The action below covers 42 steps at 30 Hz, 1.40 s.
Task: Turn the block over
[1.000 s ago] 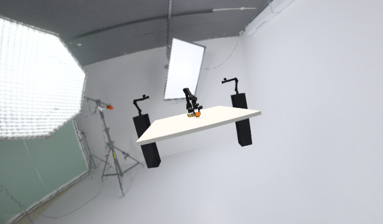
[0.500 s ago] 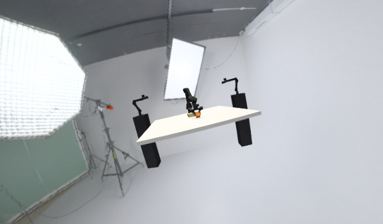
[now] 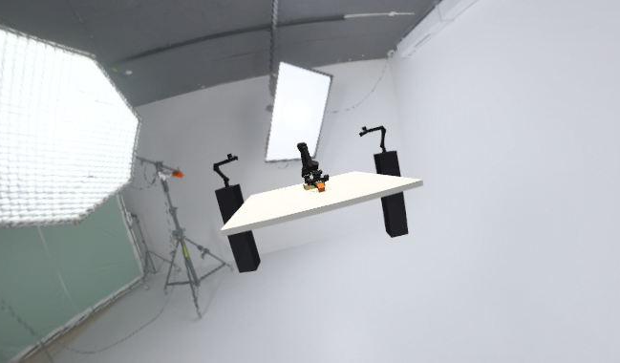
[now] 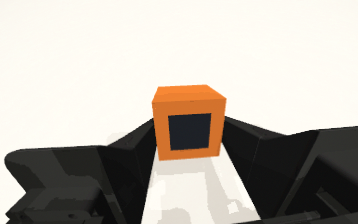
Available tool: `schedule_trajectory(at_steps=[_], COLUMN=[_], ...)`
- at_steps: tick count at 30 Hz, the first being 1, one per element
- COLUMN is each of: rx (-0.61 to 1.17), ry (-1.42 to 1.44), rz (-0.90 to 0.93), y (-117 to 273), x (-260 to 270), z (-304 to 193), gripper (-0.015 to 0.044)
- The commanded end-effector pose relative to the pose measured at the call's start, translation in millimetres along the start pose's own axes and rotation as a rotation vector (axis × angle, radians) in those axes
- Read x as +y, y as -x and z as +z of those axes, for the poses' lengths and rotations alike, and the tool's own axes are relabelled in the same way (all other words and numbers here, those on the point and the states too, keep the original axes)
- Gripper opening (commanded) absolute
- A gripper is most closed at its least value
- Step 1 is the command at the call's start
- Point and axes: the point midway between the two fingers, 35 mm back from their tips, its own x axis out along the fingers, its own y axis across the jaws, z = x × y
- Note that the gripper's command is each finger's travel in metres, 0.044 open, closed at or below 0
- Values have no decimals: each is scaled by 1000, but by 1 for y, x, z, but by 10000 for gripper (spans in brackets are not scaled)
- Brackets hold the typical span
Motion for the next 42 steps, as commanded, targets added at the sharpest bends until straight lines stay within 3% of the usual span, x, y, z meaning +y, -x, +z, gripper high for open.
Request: schedule_trajectory(at_steps=[1,11,30,42], rx=[-39,-174,-205,-205], ry=[3,3,3,3], rz=[-5,-9,-9,-9], y=[0,11,13,13], x=[-2,-4,-4,-4], z=[-10,-15,-13,-13], gripper=[0,0,0,315])
